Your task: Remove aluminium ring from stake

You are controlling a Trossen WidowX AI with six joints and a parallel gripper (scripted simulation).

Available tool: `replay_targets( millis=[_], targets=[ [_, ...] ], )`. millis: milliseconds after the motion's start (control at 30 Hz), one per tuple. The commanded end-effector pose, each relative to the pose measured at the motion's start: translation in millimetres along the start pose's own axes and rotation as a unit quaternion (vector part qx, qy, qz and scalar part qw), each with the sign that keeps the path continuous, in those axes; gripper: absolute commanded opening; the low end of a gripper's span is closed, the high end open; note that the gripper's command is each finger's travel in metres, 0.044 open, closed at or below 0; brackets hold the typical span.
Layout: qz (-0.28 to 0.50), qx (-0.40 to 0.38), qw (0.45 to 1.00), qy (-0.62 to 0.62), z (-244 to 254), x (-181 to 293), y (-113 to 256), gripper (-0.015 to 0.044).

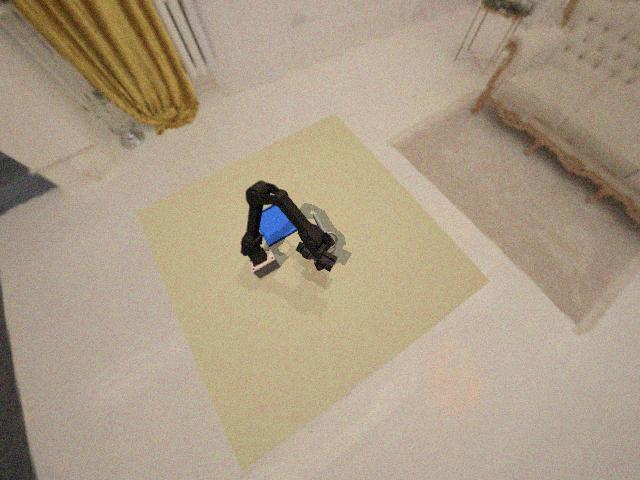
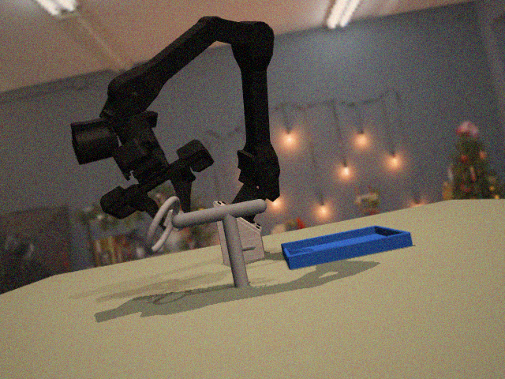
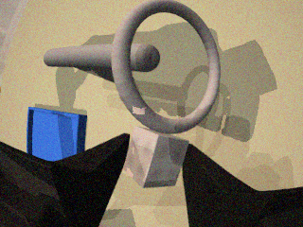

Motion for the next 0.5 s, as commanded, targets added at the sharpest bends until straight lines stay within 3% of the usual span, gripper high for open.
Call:
replay_targets(
  millis=[0, 467],
  targets=[
    [0.0, 0.002, 1.0, 0.003, -2.6, -2.3, 1.8, 0.0],
    [0.0, 0.002, 1.0, 0.003, -9.8, -4.8, 4.6, 0.0]
  ],
)
Point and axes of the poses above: the point midway between the two fingers, 35 mm back from their tips, its own y axis back along the fingers, its own z axis across the jaws, x = y × z, the point moved 2 cm from there along y, back along the fingers, and after that the axes turned 15 degrees about -y, right-handed, at the moved point
